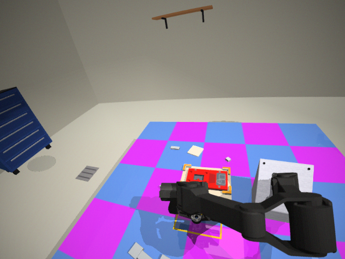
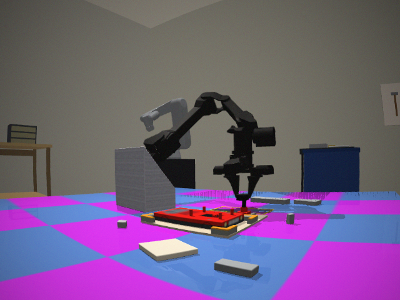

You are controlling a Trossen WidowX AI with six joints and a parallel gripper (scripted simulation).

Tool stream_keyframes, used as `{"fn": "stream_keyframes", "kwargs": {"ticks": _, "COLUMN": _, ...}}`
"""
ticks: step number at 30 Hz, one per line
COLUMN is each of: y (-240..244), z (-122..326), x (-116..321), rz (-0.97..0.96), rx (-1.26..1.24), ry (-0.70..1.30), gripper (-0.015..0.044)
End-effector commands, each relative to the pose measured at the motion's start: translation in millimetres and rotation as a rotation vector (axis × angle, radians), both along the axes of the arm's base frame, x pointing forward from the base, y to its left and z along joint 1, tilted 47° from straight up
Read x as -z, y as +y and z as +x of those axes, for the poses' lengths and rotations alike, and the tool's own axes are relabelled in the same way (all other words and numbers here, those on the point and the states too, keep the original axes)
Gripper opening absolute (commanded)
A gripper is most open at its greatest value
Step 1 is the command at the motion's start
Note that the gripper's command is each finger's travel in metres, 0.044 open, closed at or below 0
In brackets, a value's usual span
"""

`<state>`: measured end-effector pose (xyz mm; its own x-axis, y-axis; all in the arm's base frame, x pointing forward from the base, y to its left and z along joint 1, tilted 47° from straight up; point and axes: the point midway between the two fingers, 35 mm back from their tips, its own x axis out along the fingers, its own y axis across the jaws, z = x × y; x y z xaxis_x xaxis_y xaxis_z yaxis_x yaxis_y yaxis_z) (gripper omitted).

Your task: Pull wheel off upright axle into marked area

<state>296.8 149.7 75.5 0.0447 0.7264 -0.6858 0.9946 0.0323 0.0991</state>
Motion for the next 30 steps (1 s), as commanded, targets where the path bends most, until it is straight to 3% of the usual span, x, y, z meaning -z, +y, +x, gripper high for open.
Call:
{"fn": "stream_keyframes", "kwargs": {"ticks": 1, "y": 12, "z": 0, "x": 12, "rz": -0.003, "rx": 0.006, "ry": 0.005, "gripper": 0.0000}}
{"fn": "stream_keyframes", "kwargs": {"ticks": 7, "y": 26, "z": -2, "x": 24, "rz": 0.002, "rx": 0.006, "ry": 0.005, "gripper": 0.0000}}
{"fn": "stream_keyframes", "kwargs": {"ticks": 18, "y": 22, "z": -3, "x": 19, "rz": 0.005, "rx": -0.004, "ry": 0.005, "gripper": 0.0289}}
{"fn": "stream_keyframes", "kwargs": {"ticks": 27, "y": -19, "z": -6, "x": -20, "rz": -0.001, "rx": 0.006, "ry": 0.005, "gripper": 0.0300}}
{"fn": "stream_keyframes", "kwargs": {"ticks": 30, "y": -37, "z": -23, "x": -13, "rz": -0.015, "rx": 0.010, "ry": 0.010, "gripper": 0.0379}}
